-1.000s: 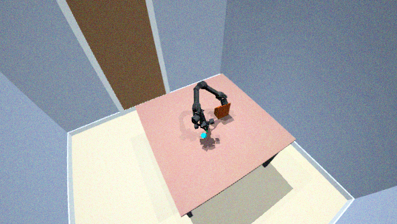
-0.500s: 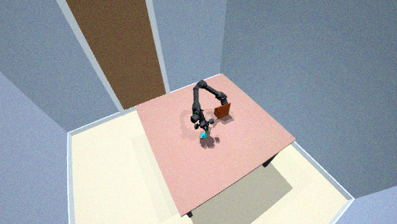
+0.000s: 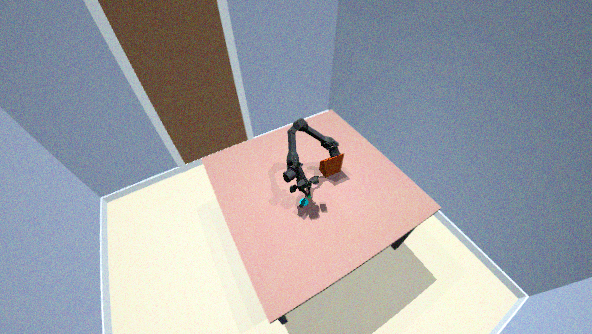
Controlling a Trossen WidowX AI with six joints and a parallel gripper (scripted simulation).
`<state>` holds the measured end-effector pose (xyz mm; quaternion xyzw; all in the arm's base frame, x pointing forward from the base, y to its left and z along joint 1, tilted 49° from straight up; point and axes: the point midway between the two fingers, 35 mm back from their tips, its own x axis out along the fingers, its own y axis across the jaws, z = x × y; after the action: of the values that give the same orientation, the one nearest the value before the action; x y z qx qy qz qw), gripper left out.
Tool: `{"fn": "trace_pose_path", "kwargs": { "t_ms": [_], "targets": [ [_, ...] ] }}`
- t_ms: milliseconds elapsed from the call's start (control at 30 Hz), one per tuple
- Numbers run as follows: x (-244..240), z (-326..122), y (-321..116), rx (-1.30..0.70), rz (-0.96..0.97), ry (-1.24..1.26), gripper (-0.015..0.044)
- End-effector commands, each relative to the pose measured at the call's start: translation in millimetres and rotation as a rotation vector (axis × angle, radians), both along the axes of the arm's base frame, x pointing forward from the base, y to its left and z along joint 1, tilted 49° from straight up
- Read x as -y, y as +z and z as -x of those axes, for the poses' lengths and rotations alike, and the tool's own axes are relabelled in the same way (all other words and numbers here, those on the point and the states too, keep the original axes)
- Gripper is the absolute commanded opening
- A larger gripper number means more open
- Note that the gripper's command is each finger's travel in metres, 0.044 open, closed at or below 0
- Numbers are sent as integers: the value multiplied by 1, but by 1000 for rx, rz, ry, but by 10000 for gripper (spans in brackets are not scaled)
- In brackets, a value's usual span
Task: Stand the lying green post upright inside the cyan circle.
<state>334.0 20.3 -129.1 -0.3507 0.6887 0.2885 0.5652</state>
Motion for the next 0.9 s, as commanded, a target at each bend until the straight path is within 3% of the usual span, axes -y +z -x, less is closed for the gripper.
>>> {"fn": "trace_pose_path", "kwargs": {
  "t_ms": [0,867],
  "targets": [
    [0,1,-1,8,-26,3,23],
    [2,0,1,106,-193,29,23]
  ]
}}
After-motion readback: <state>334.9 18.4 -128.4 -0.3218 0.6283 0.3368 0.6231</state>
